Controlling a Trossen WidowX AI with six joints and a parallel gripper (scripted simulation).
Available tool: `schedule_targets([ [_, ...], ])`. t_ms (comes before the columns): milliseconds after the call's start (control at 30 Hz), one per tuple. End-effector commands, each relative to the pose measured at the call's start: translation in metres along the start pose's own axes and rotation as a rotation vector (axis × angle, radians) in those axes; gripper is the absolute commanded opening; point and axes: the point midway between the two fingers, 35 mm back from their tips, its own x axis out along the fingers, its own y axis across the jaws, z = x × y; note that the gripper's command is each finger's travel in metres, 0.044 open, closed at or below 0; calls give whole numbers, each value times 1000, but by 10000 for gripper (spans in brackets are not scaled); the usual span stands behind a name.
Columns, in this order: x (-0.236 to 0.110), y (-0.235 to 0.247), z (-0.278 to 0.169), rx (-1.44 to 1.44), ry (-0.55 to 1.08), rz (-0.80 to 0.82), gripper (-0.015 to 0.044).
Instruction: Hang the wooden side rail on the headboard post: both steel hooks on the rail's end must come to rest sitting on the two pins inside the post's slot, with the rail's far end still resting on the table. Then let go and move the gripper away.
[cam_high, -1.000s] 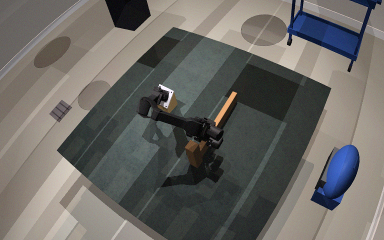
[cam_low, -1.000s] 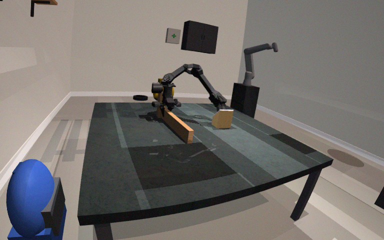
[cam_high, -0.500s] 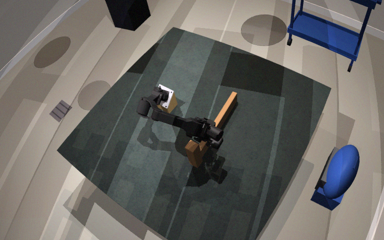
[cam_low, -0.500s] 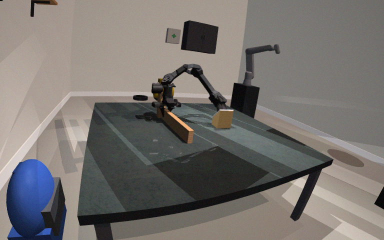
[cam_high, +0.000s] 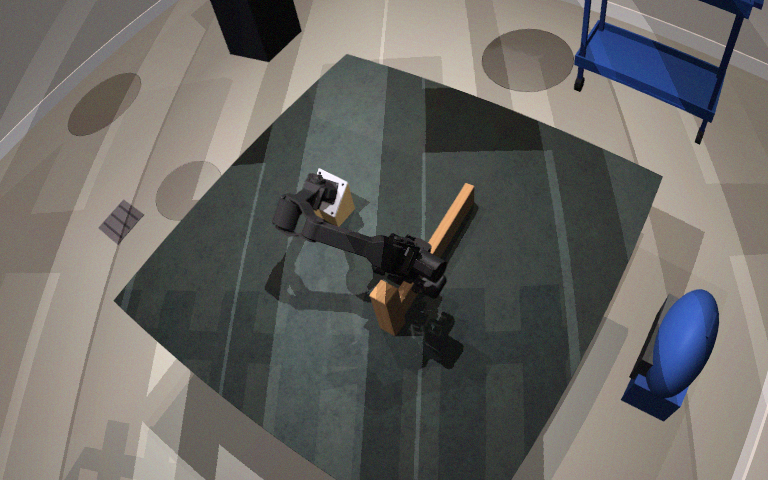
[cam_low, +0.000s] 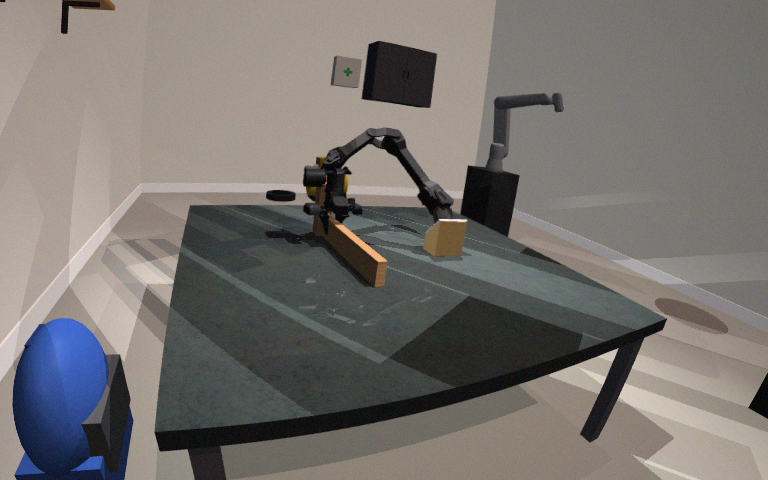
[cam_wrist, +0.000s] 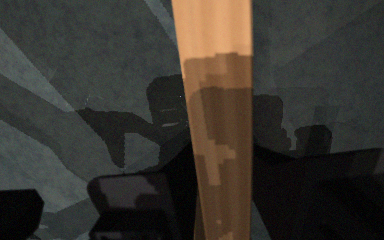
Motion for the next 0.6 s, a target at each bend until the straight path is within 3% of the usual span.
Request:
schedule_targets([
  [0, 2, -1, -3, 6, 15, -1, 0],
  [33, 2, -1, -3, 6, 15, -1, 0],
  [433, 0, 0, 0, 0, 0, 0, 315],
  [567, -20, -1, 1, 3, 6, 0, 420],
])
